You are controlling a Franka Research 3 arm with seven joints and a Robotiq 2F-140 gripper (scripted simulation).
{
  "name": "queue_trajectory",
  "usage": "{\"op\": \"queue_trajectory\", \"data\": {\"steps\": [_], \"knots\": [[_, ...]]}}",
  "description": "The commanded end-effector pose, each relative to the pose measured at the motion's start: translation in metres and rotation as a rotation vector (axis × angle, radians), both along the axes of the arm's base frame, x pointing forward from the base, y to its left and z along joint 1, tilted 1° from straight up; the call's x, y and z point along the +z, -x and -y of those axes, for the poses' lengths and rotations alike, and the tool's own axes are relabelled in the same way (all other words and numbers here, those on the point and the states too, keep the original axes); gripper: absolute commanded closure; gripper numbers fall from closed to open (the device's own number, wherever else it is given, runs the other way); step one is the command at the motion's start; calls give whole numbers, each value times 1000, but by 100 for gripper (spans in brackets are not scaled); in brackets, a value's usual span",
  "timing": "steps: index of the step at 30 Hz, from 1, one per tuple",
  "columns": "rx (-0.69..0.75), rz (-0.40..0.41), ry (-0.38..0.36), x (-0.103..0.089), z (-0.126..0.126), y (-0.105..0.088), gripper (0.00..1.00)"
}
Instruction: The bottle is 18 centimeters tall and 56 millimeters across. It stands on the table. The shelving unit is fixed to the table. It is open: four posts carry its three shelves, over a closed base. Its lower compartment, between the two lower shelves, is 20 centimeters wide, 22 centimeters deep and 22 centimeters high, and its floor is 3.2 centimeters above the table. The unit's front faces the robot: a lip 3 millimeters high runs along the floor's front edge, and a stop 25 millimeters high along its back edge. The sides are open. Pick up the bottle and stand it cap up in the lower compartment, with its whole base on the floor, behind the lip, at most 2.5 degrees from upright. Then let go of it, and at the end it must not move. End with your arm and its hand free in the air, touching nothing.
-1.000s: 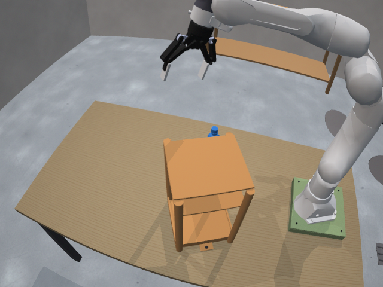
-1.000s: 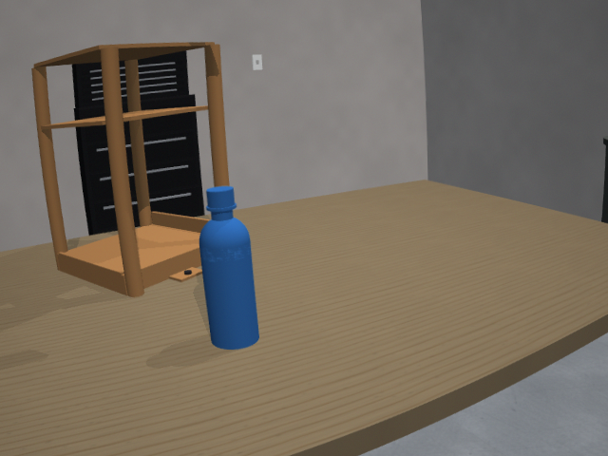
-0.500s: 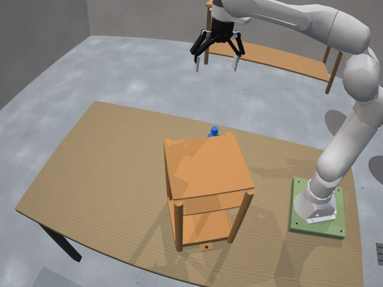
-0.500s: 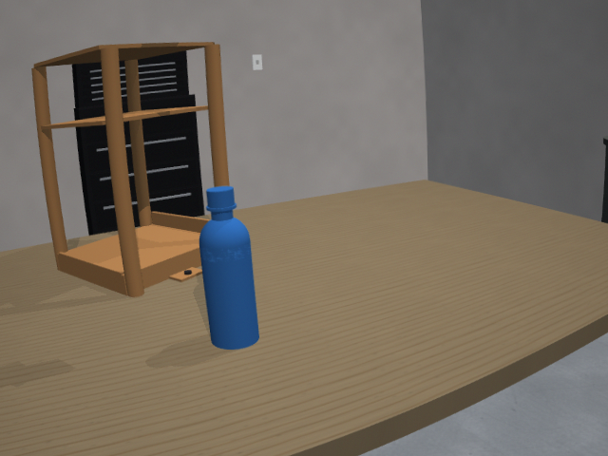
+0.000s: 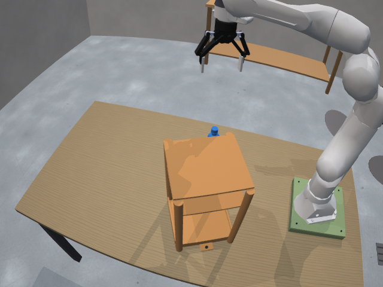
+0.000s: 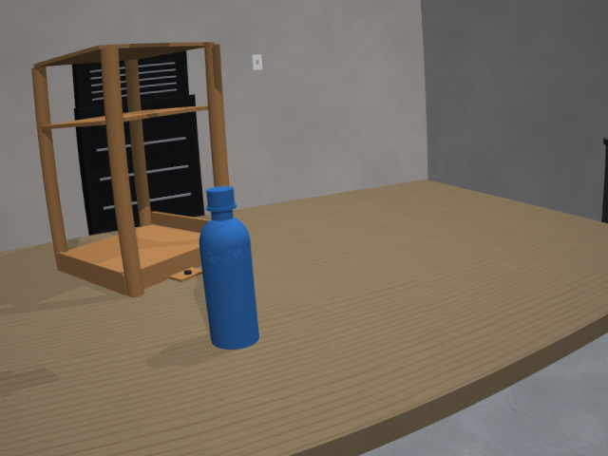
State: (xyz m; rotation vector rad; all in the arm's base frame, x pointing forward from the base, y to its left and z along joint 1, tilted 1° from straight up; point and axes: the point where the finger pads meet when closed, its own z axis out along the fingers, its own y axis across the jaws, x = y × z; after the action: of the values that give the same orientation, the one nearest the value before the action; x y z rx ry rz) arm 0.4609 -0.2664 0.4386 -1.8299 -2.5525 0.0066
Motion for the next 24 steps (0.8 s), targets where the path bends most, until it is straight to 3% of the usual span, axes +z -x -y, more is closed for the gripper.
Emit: {"op": "queue_trajectory", "data": {"steps": [1, 14, 15, 20, 24], "knots": [[-15, -6, 0, 0, 0, 2, 0], [-15, -6, 0, 0, 0, 2, 0], [-15, -6, -1, -1, 0, 2, 54], [-24, -6, -51, -13, -7, 3, 54], [-72, 6, -257, -57, -35, 7, 54]]}}
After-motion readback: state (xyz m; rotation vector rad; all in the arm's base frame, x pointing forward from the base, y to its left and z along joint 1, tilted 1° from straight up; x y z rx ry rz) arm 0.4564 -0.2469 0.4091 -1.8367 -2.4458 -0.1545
